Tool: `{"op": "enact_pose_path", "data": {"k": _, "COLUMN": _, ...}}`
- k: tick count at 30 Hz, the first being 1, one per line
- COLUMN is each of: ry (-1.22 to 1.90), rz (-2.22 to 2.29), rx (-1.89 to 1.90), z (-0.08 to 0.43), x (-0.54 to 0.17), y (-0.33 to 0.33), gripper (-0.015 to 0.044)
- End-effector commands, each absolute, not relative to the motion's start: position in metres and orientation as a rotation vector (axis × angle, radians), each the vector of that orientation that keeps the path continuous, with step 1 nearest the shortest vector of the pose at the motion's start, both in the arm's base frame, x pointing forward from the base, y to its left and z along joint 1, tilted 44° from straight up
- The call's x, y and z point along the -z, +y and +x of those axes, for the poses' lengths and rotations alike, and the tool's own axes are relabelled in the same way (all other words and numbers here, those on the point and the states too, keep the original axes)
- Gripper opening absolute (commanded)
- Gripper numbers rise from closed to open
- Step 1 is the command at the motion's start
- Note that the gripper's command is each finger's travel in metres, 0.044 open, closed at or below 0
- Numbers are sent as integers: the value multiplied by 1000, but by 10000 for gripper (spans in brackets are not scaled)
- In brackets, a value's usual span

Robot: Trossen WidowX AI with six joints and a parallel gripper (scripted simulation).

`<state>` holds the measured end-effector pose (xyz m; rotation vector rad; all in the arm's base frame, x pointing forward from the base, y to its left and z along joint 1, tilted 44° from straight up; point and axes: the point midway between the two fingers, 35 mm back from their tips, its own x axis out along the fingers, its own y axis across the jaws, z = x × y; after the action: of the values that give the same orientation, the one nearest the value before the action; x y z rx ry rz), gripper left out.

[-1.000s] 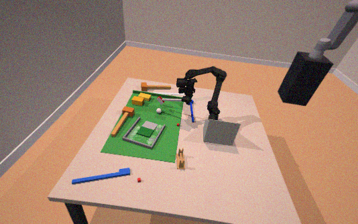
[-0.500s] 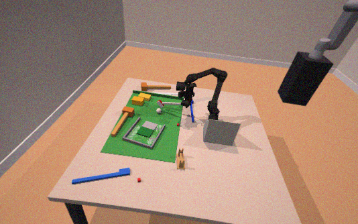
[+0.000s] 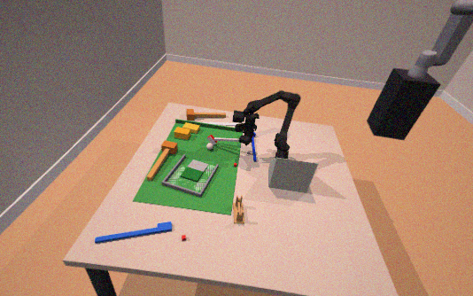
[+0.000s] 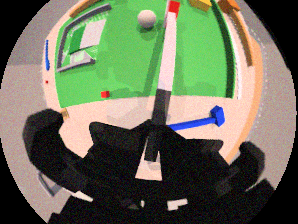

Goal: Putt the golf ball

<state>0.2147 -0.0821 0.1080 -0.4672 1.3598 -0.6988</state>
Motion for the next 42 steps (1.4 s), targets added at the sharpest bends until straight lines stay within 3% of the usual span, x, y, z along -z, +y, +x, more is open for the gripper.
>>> {"op": "enact_pose_path", "data": {"k": 1, "ry": 1358, "rz": -467, "rx": 698, "z": 215, "x": -108, "y": -81, "gripper": 0}}
{"op": "enact_pose_path", "data": {"k": 25, "ry": 1361, "rz": -471, "rx": 699, "z": 211, "x": -122, "y": -102, "gripper": 0}}
{"op": "enact_pose_path", "data": {"k": 35, "ry": 1354, "rz": -468, "rx": 693, "z": 234, "x": -35, "y": -8, "gripper": 0}}
{"op": "enact_pose_path", "data": {"k": 42, "ry": 1354, "rz": -468, "rx": 692, "z": 234, "x": -38, "y": 0, "gripper": 0}}
